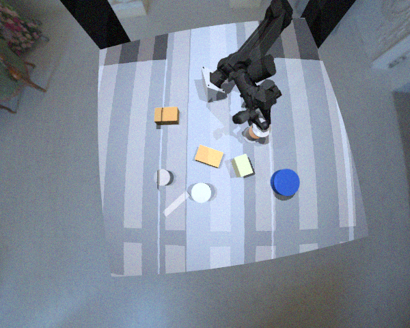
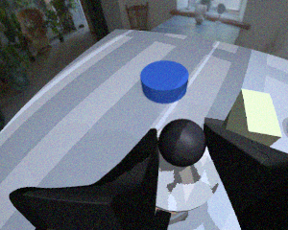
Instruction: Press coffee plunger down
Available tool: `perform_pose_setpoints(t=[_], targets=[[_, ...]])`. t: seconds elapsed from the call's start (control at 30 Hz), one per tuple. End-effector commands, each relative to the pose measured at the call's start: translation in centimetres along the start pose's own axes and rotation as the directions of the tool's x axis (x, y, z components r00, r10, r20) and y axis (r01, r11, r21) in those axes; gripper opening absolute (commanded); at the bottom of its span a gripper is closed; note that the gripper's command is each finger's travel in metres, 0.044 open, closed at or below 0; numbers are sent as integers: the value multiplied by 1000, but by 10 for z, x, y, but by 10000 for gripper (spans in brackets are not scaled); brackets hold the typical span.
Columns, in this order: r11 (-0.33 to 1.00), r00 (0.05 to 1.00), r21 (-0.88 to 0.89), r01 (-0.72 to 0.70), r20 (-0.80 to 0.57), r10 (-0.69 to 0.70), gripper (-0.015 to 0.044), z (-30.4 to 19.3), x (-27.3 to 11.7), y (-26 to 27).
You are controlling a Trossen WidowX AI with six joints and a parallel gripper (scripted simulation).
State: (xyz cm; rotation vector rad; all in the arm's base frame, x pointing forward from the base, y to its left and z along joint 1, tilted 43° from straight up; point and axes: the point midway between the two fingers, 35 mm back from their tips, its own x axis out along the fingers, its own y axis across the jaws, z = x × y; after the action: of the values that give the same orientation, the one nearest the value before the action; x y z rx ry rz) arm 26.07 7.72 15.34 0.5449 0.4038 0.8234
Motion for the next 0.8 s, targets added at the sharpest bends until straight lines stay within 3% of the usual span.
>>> perform_pose_setpoints(t=[0.0, 0.53, 0.77], targets=[[1000, 1000, 22, -7, -13, 7, 131, -4, 2, 0], [1000, 1000, 4, -1, 0, 1, 131, 0, 0, -1], [1000, 1000, 4, -1, 0, 1, 314, 0, 0, -1]])
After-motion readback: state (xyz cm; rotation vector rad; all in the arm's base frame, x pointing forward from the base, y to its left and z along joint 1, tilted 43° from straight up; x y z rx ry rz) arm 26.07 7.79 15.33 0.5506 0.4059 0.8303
